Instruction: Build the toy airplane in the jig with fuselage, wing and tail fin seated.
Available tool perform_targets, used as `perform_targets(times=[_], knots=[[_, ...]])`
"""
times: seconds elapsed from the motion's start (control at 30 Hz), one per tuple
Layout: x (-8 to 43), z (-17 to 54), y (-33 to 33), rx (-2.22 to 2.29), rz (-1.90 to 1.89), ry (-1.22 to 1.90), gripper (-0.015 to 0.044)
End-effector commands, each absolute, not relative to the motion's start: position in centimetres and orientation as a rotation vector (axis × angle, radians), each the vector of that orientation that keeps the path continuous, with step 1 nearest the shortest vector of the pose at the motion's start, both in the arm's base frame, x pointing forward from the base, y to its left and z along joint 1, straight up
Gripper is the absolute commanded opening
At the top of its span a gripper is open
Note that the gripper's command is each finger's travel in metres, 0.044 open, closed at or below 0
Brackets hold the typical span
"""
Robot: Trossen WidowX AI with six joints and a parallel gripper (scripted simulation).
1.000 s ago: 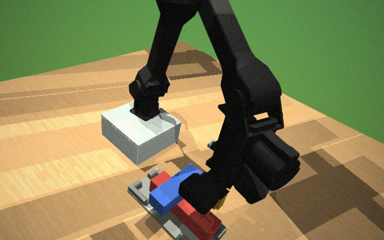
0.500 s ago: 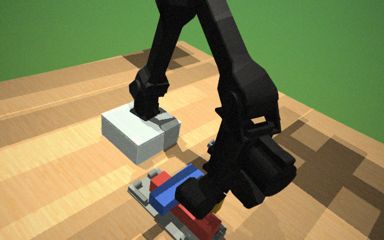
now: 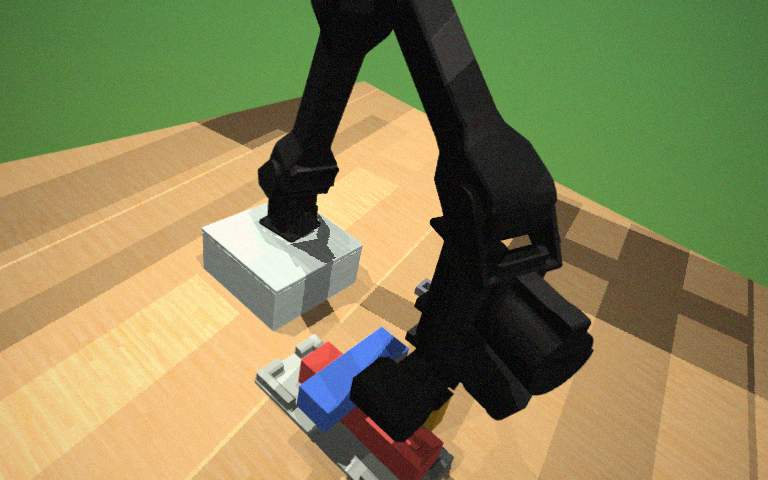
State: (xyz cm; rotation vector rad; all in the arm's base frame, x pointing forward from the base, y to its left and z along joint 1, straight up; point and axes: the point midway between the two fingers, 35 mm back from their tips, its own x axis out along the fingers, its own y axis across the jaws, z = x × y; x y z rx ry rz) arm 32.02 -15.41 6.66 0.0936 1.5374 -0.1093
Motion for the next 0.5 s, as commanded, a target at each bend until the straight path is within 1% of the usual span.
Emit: perform_targets(times=[0.0, 0.47], knots=[[32.0, 5.9, -15.4, 0.091, -0.104, 1.542, 0.0066], [32.1, 3.7, -15.4, 0.091, -0.104, 1.542, 0.0066]])
